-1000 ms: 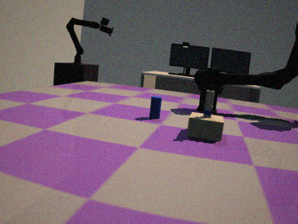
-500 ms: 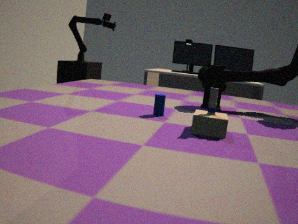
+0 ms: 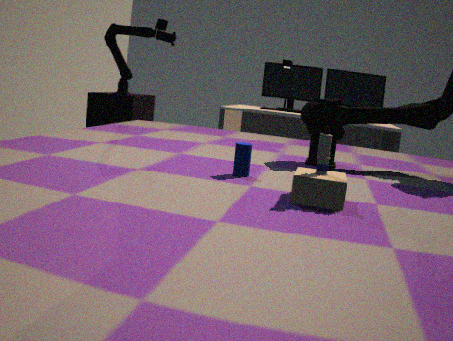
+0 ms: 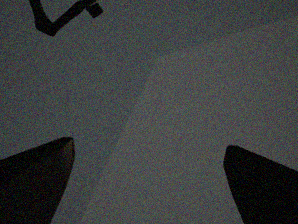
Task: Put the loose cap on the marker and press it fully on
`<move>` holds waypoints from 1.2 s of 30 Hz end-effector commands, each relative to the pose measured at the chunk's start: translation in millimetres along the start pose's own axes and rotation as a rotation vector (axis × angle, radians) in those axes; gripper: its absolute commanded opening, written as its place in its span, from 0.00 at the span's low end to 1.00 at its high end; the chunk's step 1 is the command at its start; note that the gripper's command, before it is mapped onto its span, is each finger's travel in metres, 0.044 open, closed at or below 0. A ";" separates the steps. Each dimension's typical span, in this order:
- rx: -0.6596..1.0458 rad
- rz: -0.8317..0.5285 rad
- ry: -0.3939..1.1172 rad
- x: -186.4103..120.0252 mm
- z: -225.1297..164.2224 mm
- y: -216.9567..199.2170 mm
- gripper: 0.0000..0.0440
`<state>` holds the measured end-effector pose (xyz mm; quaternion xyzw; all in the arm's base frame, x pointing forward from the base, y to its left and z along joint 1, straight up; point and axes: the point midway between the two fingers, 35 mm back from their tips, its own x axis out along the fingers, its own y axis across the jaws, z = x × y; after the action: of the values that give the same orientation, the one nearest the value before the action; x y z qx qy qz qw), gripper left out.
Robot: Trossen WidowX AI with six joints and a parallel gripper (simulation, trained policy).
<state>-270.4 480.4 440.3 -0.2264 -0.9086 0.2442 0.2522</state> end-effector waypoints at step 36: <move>-0.104 -0.078 0.411 -6.3 -69.7 -32.9 0.74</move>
<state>-237.3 473.2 507.0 -0.2469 -0.8635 0.1380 0.4176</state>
